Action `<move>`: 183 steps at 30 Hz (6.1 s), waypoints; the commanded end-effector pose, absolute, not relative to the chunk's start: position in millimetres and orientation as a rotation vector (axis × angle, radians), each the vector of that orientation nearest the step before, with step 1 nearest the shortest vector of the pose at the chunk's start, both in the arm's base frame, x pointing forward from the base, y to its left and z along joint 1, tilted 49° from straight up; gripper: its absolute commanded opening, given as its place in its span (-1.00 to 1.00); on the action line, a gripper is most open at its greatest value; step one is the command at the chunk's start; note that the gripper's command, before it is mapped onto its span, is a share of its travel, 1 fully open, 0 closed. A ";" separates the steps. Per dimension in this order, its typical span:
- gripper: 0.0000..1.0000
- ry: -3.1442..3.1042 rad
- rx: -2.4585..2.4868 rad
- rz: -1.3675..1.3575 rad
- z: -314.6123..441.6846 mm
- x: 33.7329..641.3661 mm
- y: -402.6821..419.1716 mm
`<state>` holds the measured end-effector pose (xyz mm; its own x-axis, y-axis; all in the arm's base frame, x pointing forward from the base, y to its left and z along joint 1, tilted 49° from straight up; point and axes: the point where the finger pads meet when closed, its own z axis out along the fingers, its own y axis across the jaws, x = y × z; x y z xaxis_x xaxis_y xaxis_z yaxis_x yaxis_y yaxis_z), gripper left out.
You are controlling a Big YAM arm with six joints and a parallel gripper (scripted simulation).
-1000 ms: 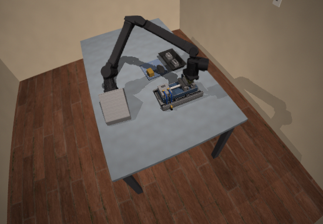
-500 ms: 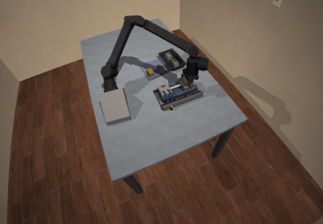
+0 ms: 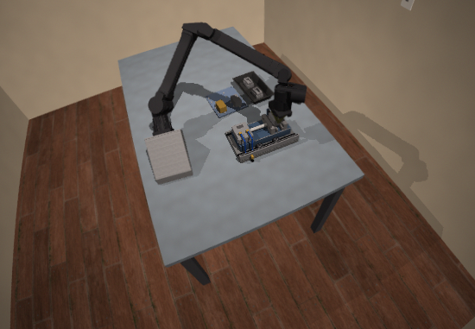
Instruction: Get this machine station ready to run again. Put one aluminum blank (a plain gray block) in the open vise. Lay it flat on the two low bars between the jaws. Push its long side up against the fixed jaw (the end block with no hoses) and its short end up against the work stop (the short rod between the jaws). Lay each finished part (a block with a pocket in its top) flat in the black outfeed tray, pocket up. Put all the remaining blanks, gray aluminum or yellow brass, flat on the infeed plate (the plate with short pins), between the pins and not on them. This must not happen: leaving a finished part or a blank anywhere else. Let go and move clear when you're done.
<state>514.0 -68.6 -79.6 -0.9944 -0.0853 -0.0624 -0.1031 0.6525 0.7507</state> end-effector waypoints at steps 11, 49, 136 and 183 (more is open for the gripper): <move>-1.00 2.830 -0.205 1.299 -61.8 517.5 -47.8; -1.00 2.831 -0.205 1.301 -60.8 517.1 -47.0; -1.00 2.805 -0.197 1.250 -22.1 532.6 -145.4; -1.00 2.808 1.955 1.261 -0.1 484.6 -100.0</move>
<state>482.1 -109.3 -7.6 -0.5368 0.5139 0.6692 0.8429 0.3616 0.3985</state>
